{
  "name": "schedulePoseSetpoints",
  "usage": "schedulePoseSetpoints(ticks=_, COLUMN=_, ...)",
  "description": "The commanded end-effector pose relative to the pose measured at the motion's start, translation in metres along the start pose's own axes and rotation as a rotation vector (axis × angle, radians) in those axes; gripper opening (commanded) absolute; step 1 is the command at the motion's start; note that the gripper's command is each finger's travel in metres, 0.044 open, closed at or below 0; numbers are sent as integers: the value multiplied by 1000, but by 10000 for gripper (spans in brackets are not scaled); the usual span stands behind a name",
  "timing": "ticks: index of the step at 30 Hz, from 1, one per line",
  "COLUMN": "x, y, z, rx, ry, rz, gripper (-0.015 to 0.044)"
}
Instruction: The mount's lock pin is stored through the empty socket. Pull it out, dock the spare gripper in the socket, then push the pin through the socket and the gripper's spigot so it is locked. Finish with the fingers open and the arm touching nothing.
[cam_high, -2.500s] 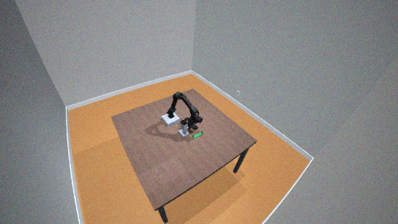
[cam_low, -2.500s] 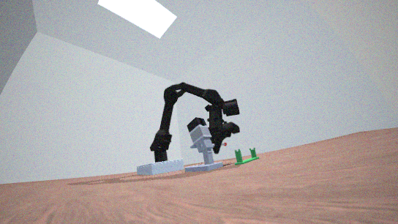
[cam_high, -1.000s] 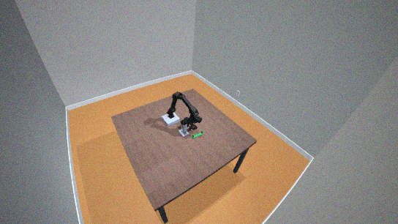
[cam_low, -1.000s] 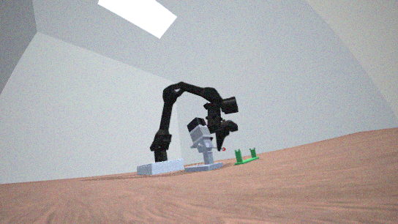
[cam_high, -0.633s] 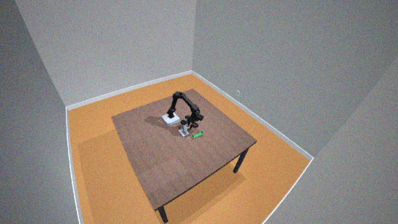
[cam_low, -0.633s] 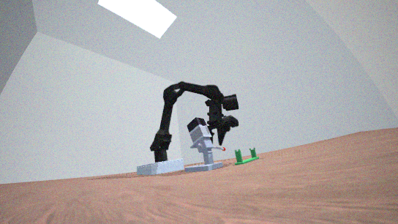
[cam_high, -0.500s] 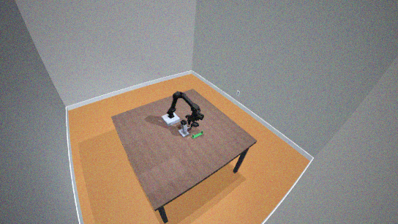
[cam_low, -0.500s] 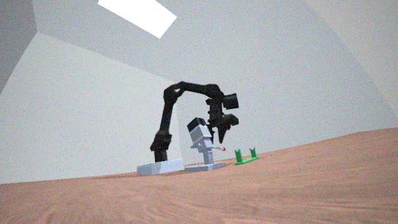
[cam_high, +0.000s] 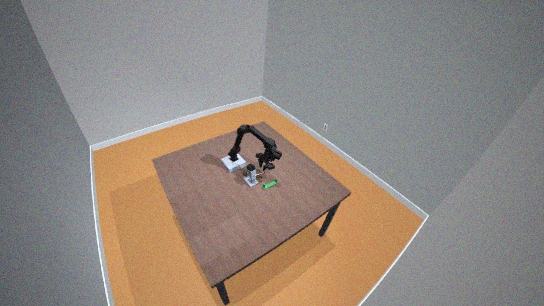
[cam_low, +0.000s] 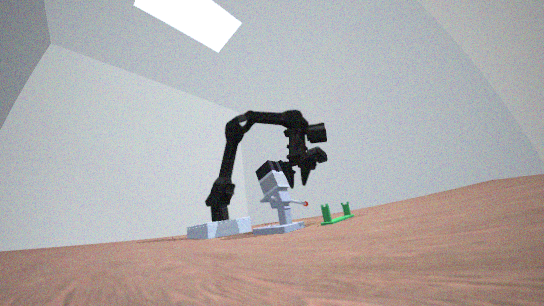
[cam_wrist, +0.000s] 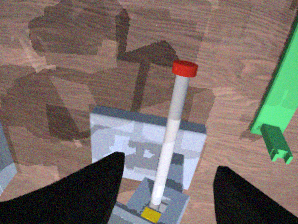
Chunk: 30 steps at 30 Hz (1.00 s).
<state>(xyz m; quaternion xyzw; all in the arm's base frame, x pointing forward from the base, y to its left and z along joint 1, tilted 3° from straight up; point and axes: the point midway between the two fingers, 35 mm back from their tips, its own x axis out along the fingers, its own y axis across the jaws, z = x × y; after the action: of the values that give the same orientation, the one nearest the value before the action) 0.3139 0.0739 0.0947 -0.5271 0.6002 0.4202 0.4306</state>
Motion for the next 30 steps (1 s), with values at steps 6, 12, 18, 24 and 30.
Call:
schedulePoseSetpoints(ticks=6, x=-12, y=0, z=4, rx=-5, ry=2, rz=-3, gripper=226)
schedulePoseSetpoints(ticks=12, x=-12, y=0, z=4, rx=-5, ry=2, rz=-3, gripper=384)
schedulePoseSetpoints(ticks=18, x=-12, y=0, z=4, rx=-5, ry=2, rz=-3, gripper=440)
schedulePoseSetpoints(ticks=24, x=-12, y=0, z=4, rx=-5, ry=2, rz=-3, gripper=440)
schedulePoseSetpoints(ticks=30, x=-12, y=0, z=4, rx=-5, ry=2, rz=-3, gripper=440)
